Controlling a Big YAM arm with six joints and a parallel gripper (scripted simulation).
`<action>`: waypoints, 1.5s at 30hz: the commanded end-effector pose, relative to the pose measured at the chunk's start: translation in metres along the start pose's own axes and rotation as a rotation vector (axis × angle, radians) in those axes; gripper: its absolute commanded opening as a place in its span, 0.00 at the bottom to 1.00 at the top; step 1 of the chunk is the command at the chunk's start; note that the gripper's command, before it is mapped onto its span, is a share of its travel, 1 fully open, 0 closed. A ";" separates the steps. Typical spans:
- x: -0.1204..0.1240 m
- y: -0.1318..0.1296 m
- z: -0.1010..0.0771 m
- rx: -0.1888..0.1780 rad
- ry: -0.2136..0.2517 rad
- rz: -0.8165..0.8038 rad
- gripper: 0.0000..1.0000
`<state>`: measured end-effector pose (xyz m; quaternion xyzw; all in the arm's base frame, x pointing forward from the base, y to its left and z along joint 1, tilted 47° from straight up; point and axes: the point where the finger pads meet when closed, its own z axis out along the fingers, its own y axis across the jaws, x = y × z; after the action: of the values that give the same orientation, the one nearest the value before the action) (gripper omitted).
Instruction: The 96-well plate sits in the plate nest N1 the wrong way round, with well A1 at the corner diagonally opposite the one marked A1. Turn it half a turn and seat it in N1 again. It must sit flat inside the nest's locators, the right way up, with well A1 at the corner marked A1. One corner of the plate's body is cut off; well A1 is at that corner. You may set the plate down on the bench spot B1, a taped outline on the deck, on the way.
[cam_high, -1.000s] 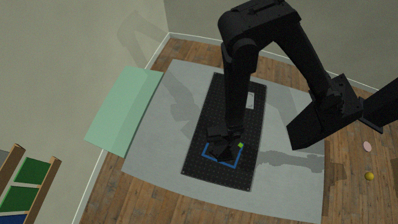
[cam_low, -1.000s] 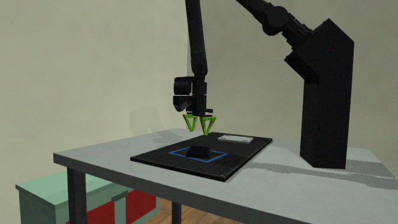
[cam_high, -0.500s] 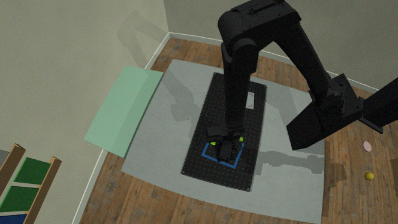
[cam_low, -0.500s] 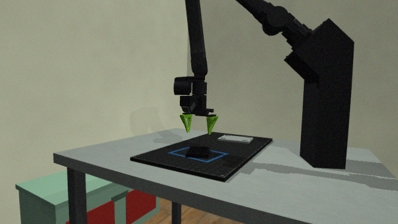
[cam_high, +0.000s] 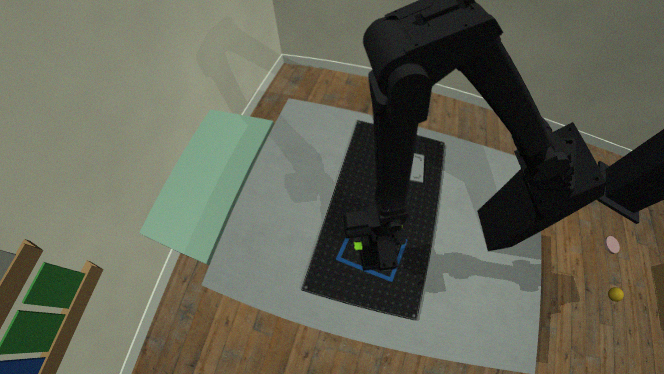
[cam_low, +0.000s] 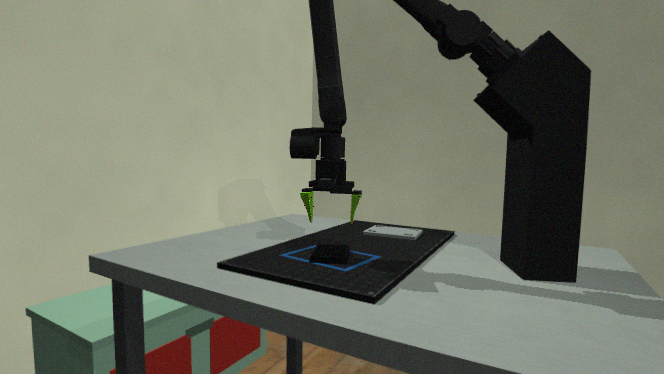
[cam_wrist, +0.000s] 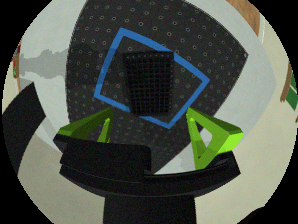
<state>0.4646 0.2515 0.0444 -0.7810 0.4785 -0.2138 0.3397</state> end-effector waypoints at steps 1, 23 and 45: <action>-0.006 -0.002 -0.008 0.010 -0.009 -0.056 1.00; -0.002 -0.001 -0.004 0.006 -0.004 -0.040 1.00; -0.003 -0.001 0.019 0.007 -0.006 -0.052 1.00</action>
<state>0.4724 0.2558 0.0394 -0.7880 0.4636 -0.2218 0.3391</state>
